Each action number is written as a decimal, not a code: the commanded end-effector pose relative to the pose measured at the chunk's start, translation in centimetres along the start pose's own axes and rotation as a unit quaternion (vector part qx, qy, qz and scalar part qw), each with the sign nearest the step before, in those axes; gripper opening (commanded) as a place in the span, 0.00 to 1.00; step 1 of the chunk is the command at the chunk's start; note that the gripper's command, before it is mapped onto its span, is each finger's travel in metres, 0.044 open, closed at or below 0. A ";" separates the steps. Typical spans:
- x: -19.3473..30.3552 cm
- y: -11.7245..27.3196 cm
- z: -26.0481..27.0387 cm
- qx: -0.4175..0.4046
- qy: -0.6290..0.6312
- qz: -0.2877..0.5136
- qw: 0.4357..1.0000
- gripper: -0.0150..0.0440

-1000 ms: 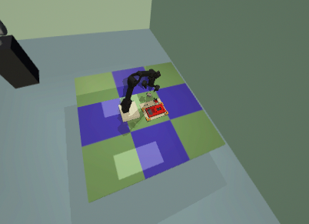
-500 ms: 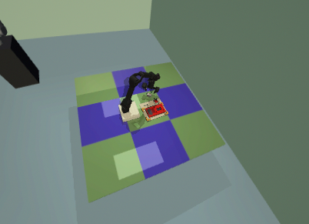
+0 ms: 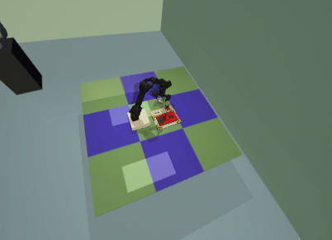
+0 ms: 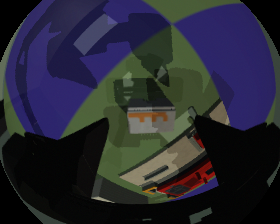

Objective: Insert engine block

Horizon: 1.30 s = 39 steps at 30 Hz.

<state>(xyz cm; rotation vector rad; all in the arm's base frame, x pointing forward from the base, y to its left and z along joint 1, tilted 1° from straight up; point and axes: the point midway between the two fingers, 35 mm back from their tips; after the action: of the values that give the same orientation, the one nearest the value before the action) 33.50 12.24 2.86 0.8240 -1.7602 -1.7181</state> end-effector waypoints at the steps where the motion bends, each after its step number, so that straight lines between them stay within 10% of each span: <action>1: 0.2 -0.9 0.1 -0.001 0.002 0.005 1.000 1.00; 15: 0.3 -3.0 0.1 -0.001 0.003 0.005 1.000 1.00; 23: 0.3 -3.0 0.1 -0.001 0.003 0.005 1.000 0.64; 39: 0.1 -1.0 0.0 -0.001 0.003 0.005 1.000 0.25</action>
<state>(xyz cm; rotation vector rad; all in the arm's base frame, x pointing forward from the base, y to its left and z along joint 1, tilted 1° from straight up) 33.00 12.03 0.48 0.7902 -1.7487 -1.7092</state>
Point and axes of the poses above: the point midway between the two fingers, 35 mm back from their tips, its own y axis back along the fingers, its own z axis across the jaws, x = y × z, and after that the axes turned 3 degrees about y, right-handed
